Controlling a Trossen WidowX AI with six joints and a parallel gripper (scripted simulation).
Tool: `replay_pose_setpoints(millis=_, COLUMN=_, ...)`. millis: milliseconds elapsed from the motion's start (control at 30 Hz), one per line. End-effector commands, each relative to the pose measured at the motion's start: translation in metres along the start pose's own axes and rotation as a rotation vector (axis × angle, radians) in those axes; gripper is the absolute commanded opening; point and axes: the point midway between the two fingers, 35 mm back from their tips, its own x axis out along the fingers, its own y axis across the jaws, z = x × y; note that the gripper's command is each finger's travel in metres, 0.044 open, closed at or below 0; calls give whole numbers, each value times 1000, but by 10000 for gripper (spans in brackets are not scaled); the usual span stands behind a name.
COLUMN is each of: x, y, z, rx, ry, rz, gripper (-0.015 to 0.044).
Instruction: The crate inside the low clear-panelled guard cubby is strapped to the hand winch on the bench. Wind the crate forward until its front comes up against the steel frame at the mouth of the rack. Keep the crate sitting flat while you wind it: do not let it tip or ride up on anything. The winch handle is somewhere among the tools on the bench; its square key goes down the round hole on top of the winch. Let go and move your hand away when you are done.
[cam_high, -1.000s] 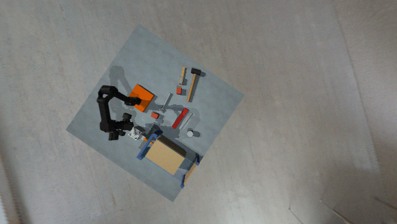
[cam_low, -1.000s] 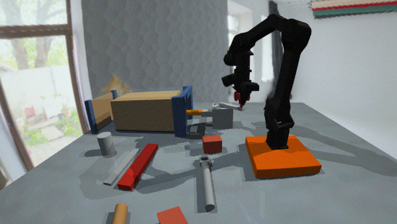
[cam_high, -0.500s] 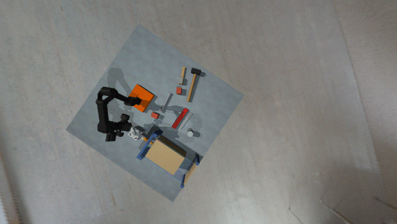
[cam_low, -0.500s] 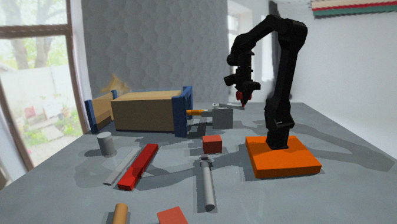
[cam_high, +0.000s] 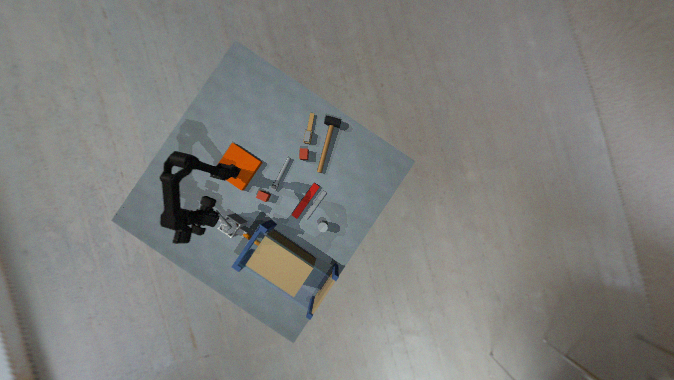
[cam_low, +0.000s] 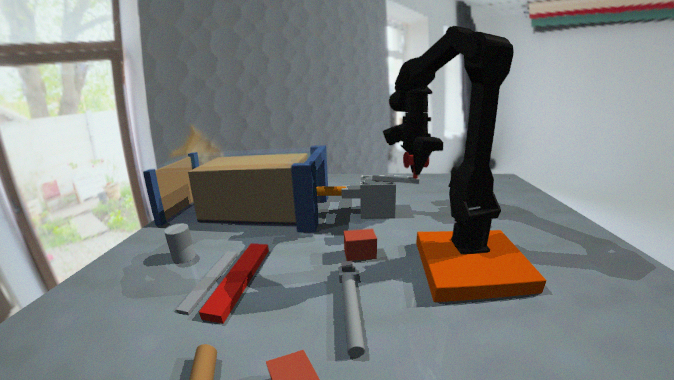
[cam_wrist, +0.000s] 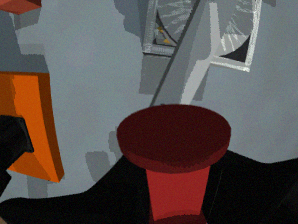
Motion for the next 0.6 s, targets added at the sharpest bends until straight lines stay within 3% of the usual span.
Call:
replay_pose_setpoints(millis=0, x=-2, y=-16, z=-5, rx=4, ry=15, rz=-33, gripper=0)
replay_pose_setpoints(millis=567, x=-4, y=-40, z=-10, rx=4, ry=15, rz=-35, gripper=0)
